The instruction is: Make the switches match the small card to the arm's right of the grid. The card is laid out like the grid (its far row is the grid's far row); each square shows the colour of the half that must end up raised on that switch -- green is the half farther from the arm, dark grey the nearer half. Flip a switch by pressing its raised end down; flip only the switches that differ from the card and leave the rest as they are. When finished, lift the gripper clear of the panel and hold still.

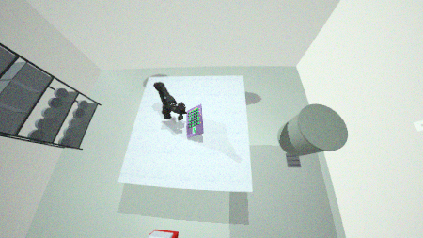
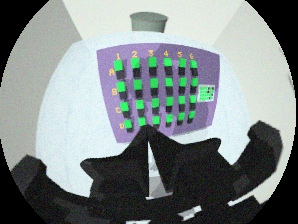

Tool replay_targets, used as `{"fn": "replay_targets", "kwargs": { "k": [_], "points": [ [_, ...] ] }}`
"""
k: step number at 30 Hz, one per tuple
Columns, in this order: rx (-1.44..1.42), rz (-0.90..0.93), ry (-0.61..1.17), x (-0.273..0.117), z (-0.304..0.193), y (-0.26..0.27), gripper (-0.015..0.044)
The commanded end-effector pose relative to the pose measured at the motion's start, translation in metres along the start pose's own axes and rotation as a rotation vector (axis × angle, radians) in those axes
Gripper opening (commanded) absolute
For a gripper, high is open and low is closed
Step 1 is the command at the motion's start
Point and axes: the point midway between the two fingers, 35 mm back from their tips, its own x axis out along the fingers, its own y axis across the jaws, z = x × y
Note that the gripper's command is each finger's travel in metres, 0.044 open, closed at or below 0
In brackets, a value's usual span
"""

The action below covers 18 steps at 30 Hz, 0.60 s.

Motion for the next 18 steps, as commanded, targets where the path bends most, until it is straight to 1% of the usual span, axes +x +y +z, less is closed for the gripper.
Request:
{"fn": "replay_targets", "kwargs": {
  "k": [1, 6, 18],
  "points": [
    [0.006, 0.005, -0.001, 0.006, -0.004, 0.003, 0.0],
    [0.006, 0.008, -0.027, 0.035, -0.004, 0.004, 0.0],
    [0.006, 0.011, -0.03, 0.047, -0.004, 0.005, 0.0]
  ]
}}
